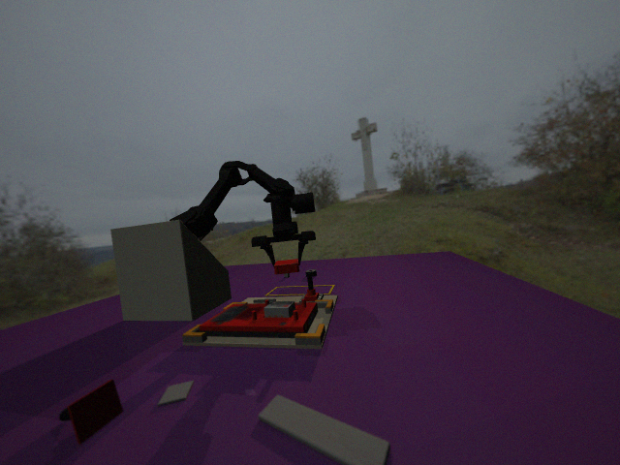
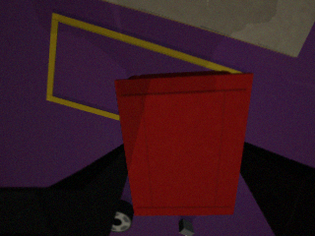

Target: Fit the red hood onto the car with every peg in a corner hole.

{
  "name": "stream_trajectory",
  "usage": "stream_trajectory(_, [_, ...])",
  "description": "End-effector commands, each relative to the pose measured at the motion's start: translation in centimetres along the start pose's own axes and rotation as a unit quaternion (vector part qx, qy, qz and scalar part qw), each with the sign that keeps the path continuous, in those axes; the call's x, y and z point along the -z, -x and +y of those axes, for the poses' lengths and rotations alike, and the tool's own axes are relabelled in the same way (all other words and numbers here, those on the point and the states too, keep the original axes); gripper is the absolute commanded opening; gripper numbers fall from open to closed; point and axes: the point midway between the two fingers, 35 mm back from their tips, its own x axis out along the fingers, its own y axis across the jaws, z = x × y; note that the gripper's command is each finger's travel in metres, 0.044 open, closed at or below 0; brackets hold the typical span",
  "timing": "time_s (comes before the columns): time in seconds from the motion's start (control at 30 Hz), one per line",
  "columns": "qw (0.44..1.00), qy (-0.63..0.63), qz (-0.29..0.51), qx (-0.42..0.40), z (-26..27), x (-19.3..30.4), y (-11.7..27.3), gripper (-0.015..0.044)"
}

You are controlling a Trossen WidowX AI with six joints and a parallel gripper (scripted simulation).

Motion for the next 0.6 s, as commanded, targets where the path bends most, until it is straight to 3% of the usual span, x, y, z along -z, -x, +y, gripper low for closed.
stream_trajectory(0.0, [1.0,0.004,0.002,-0.004,0.2,0.2,1.9,0.0])
stream_trajectory(0.23, [1.0,0.004,0.002,-0.004,0.1,0.2,3.9,0.0])
stream_trajectory(0.57, [0.999,0.05,-0.005,-0.001,0.8,-1.7,3.8,0.0])
